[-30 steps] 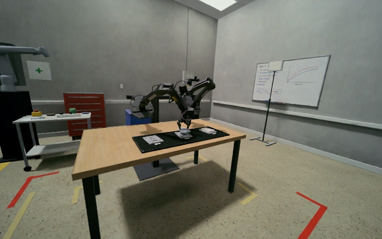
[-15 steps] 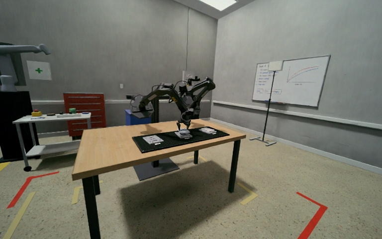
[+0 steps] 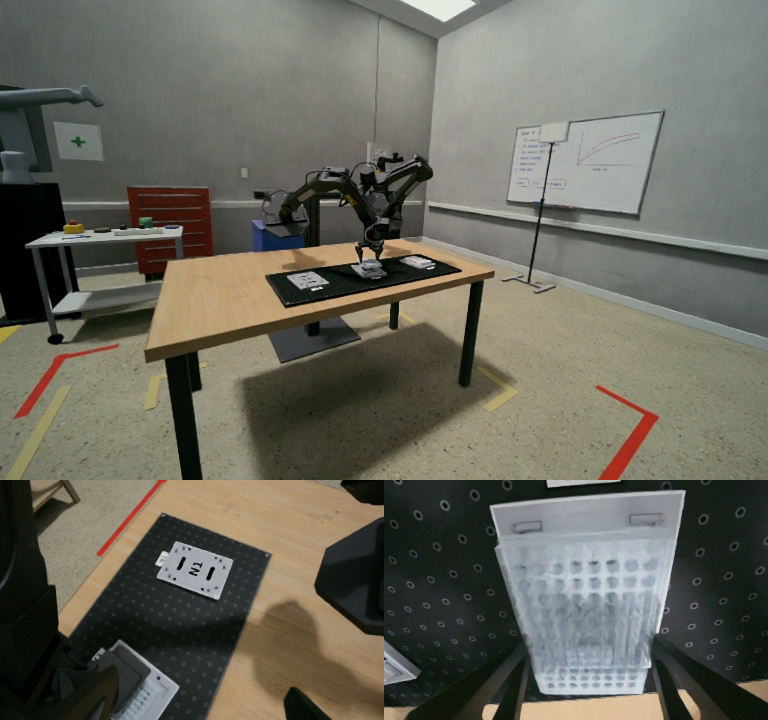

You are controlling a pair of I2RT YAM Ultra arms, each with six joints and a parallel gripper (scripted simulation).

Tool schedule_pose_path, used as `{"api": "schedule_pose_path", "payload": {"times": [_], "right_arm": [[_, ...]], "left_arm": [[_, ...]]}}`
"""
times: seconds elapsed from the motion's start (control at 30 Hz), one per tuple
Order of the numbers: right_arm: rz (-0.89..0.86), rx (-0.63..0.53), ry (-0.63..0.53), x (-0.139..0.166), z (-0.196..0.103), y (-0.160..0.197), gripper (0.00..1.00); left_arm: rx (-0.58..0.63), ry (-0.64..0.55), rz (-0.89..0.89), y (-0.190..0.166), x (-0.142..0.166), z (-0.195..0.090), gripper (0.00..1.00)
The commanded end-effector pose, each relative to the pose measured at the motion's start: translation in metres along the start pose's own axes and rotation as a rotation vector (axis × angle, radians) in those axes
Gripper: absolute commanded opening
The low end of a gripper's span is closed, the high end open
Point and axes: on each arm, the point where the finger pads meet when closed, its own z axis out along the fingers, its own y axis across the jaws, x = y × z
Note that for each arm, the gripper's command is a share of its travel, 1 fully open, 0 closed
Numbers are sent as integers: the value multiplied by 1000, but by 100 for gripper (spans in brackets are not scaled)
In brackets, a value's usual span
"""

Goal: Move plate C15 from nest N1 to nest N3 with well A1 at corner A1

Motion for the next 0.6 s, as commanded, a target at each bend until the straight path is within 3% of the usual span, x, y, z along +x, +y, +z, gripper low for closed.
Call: {"api": "schedule_pose_path", "payload": {"times": [0.0, 0.57], "right_arm": [[-33, 29, 16, 17, 9, -4, 79], [-16, -2, 5, 8, 10, 2, 79]], "left_arm": [[20, -2, 21, -8, 4, 0, 100], [14, -15, 6, -4, -3, 0, 100]]}}
